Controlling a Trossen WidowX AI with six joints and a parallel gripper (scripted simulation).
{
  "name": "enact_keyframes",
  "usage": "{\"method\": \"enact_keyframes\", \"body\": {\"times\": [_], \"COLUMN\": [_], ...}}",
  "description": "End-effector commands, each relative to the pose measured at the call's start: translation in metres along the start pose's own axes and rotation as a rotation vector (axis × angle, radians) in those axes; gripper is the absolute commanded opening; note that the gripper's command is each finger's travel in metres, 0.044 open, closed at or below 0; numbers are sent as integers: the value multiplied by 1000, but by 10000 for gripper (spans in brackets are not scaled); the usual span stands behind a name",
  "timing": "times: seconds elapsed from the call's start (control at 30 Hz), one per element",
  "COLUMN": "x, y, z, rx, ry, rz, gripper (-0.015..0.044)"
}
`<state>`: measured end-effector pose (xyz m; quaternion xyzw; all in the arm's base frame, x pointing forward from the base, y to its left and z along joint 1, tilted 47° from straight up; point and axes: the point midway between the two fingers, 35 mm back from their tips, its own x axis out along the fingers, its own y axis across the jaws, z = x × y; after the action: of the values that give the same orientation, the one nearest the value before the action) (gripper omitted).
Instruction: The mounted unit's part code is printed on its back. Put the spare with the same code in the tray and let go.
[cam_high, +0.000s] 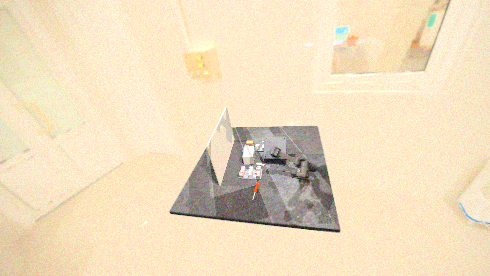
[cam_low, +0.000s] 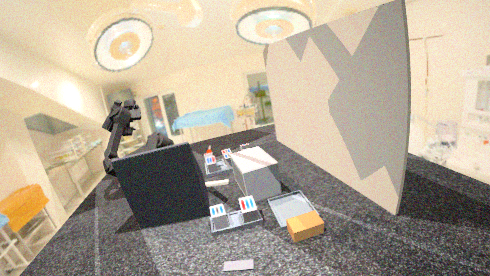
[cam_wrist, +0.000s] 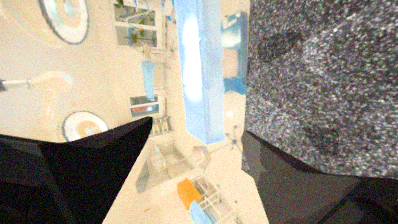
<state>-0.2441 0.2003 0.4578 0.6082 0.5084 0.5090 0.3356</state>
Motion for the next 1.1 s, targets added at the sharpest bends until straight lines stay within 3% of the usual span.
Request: {"method": "enact_keyframes", "body": {"times": [0.0,0.2,0.37,0.73,1.07], "x": [0,0,-1,-29,-76], "y": [0,3,70,202,255], "z": [0,1,37,169,310], "rx": [0,12,330,1108,1749], "ry": [0,-1,-20,-14,-10], "rz": [0,4,110,427,777], "gripper": [426,440,440,440,440]}}
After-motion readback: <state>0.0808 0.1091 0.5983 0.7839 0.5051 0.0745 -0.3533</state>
